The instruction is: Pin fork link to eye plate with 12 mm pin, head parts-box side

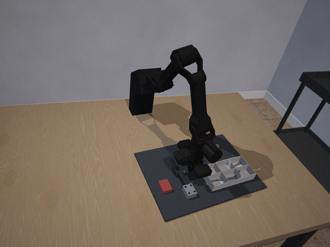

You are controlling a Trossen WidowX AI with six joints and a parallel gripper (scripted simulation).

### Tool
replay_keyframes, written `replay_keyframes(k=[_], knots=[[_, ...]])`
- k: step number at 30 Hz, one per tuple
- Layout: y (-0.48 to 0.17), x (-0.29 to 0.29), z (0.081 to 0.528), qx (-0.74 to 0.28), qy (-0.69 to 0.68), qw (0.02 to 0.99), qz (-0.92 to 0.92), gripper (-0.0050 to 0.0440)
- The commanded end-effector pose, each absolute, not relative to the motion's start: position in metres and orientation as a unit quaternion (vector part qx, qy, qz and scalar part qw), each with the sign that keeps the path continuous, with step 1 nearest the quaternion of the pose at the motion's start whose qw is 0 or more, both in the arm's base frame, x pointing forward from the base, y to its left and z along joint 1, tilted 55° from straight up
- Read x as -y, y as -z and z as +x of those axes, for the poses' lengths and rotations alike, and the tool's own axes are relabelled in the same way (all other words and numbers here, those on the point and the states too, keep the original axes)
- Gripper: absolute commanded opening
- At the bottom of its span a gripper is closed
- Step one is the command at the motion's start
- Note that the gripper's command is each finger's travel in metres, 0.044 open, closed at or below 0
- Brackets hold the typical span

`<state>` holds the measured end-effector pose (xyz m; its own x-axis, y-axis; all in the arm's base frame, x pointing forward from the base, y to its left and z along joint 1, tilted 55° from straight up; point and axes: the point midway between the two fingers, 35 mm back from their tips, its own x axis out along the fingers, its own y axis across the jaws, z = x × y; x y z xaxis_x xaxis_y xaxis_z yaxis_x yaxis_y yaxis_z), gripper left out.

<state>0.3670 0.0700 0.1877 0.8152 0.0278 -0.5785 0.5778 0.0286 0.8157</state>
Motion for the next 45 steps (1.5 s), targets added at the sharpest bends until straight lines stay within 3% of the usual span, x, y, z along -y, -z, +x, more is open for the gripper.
replay_keyframes(k=[1, 45], knots=[[-0.1939, -0.0698, 0.3682, -0.223, 0.196, 0.681, 0.670, -0.0050], [-0.1956, -0.0600, 0.3658, -0.221, 0.193, 0.681, 0.670, -0.0050]])
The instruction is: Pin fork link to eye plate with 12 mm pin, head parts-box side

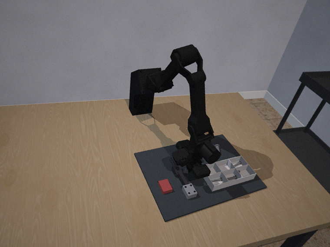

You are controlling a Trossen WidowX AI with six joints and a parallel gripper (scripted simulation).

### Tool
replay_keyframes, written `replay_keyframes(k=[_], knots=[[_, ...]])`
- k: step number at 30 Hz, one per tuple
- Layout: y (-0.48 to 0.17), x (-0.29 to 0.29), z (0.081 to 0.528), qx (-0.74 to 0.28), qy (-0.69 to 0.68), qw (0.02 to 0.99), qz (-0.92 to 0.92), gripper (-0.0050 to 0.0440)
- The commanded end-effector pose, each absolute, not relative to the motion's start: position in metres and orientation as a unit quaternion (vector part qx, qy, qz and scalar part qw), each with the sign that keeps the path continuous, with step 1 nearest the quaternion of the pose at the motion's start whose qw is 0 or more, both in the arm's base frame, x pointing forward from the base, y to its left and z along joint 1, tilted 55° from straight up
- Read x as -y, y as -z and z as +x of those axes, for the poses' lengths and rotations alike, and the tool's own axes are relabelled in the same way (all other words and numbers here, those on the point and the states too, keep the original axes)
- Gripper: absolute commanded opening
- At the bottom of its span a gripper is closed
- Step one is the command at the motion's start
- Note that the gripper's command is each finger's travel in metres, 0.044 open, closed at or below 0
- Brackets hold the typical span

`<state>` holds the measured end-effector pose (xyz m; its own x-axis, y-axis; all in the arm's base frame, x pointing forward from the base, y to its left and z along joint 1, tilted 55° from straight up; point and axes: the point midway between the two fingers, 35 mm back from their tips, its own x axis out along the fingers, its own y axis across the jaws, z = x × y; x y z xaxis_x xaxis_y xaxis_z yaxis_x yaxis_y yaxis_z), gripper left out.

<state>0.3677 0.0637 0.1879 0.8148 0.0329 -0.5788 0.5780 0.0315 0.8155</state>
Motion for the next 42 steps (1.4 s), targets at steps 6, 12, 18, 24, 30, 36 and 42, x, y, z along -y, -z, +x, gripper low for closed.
replay_keyframes(k=[6, 12, 18, 24, 30, 36, 42], knots=[[-0.1956, -0.0568, 0.3658, -0.220, 0.194, 0.682, 0.670, -0.0050], [-0.1955, -0.0545, 0.3659, -0.218, 0.196, 0.682, 0.670, -0.0050], [-0.1953, -0.0537, 0.3660, -0.218, 0.196, 0.682, 0.670, -0.0050], [-0.1953, -0.0535, 0.3661, -0.218, 0.196, 0.682, 0.670, -0.0050], [-0.1952, -0.0535, 0.3661, -0.218, 0.196, 0.682, 0.670, -0.0050], [-0.1952, -0.0535, 0.3661, -0.218, 0.196, 0.682, 0.670, -0.0050], [-0.1952, -0.0535, 0.3661, -0.218, 0.196, 0.682, 0.670, -0.0050]])
